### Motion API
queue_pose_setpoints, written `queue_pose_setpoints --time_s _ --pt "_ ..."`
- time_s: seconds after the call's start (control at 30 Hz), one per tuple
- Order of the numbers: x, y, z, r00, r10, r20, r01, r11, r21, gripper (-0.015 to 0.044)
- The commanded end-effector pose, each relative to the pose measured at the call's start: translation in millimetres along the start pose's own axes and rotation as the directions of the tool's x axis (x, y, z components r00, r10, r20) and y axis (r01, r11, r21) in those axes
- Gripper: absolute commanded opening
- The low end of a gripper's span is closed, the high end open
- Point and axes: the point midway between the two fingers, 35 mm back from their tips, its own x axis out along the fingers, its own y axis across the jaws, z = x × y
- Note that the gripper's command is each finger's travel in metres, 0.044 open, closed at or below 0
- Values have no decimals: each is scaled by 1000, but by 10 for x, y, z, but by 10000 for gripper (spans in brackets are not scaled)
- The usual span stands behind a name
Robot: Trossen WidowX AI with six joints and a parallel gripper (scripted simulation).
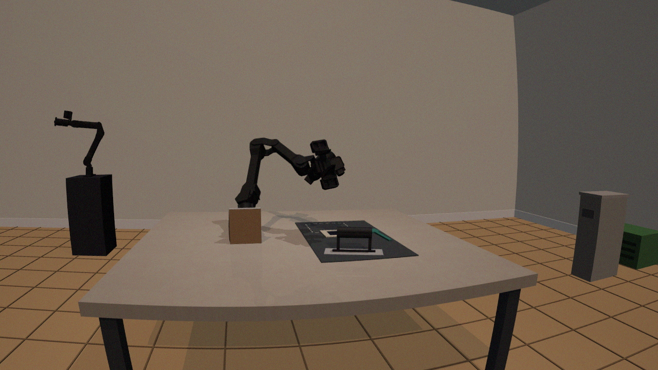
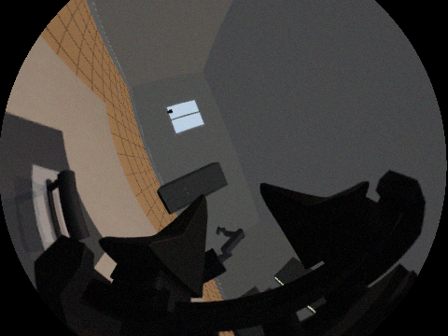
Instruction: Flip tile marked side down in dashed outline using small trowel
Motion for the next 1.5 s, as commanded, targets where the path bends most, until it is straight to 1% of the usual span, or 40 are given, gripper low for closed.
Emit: queue_pose_setpoints --time_s 0.0,0.2,0.37,0.53,0.7,0.9,1.1,1.3,1.47 --pt "133 151 96 996 85 -6 -85 996 -37 270" --pt "350 410 239 970 242 -35 -244 965 -100 270" --pt "507 634 312 926 372 -71 -378 916 -134 270" --pt "637 857 349 860 497 -114 -509 847 -149 270" --pt "738 1073 355 773 613 -160 -633 761 -144 270" --pt "818 1315 330 643 736 -212 -764 635 -110 270" --pt "855 1530 284 487 836 -253 -870 491 -49 270" --pt "853 1711 228 312 909 -276 -942 334 36 270" --pt "828 1832 182 158 948 -276 -973 197 122 270"
